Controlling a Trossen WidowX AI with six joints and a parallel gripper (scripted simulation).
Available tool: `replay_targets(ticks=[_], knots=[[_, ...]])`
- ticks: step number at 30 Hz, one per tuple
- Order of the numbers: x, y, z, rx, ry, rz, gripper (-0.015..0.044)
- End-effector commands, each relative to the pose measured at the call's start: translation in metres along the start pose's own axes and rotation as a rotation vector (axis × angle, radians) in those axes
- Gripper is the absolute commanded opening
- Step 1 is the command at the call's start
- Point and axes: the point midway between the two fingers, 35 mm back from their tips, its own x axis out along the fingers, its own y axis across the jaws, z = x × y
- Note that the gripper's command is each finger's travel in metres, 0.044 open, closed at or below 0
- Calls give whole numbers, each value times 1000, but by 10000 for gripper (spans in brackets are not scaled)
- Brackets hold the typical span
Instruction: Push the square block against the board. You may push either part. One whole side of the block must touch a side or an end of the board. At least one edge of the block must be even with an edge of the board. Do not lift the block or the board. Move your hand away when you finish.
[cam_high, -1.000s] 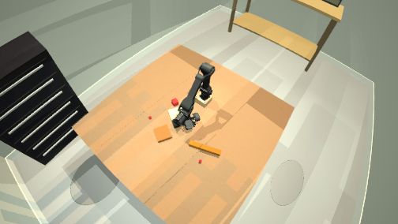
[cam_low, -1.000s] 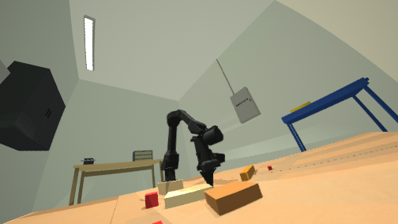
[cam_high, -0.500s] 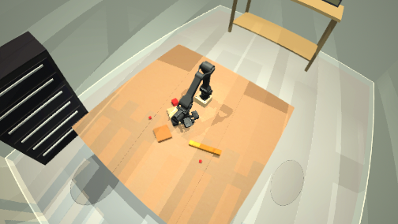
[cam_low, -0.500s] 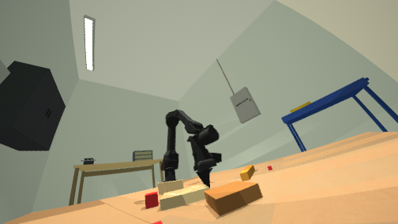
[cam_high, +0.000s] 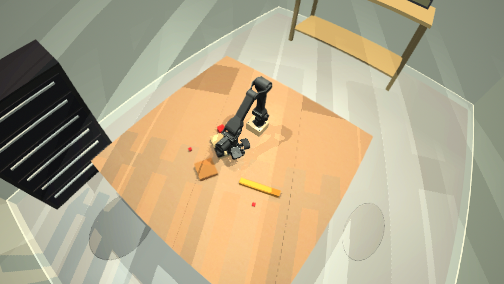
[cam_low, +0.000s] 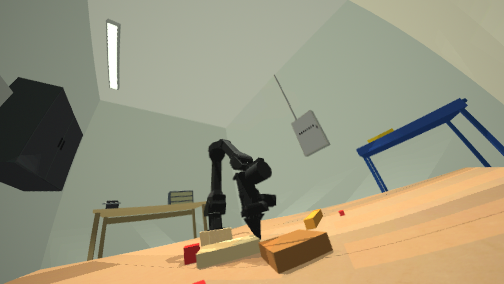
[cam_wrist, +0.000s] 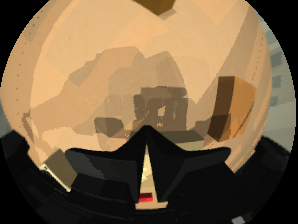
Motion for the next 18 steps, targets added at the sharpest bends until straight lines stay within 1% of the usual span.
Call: replay_targets(ticks=[1, 18], knots=[[4, 4, -12, 9, 23, 15, 0], [4, 1, 12, 9, 20, 15, 0]])
